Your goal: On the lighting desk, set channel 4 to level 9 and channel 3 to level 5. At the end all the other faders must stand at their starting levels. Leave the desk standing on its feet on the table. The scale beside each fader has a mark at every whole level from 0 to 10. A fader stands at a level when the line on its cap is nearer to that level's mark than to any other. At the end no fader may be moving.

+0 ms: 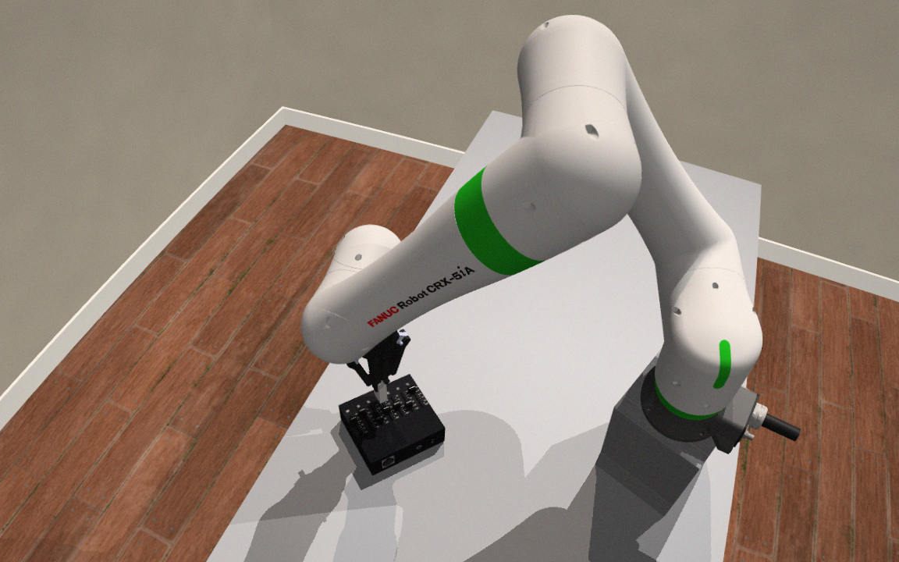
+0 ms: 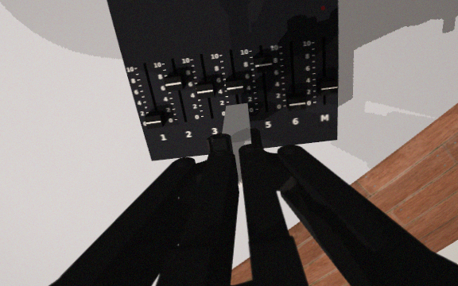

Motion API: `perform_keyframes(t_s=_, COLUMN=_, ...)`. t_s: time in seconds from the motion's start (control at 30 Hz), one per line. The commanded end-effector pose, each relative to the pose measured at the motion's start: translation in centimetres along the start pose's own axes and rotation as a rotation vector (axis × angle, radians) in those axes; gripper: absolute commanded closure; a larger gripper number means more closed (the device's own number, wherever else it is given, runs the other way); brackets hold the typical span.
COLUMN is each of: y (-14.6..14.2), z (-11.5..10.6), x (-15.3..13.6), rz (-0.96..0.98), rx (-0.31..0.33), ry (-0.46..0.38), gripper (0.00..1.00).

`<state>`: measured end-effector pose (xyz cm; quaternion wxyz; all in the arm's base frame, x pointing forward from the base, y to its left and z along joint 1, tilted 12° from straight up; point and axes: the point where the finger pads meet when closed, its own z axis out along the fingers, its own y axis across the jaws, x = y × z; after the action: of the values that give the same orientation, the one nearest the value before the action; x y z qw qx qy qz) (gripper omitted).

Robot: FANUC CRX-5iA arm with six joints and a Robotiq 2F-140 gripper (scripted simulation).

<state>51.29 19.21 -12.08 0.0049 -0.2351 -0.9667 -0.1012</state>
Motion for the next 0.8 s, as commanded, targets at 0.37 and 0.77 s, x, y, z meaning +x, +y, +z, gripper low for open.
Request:
perform_keyframes(t_s=0.37, y=0.01, z=-0.02, x=-0.02, rz=0.000, rx=0.000, ry=0.000, gripper=1.00)
perform_keyframes(t_s=0.77, y=0.01, z=0.18, x=-0.02, rz=0.000, rx=0.000, ry=0.000, gripper=1.00)
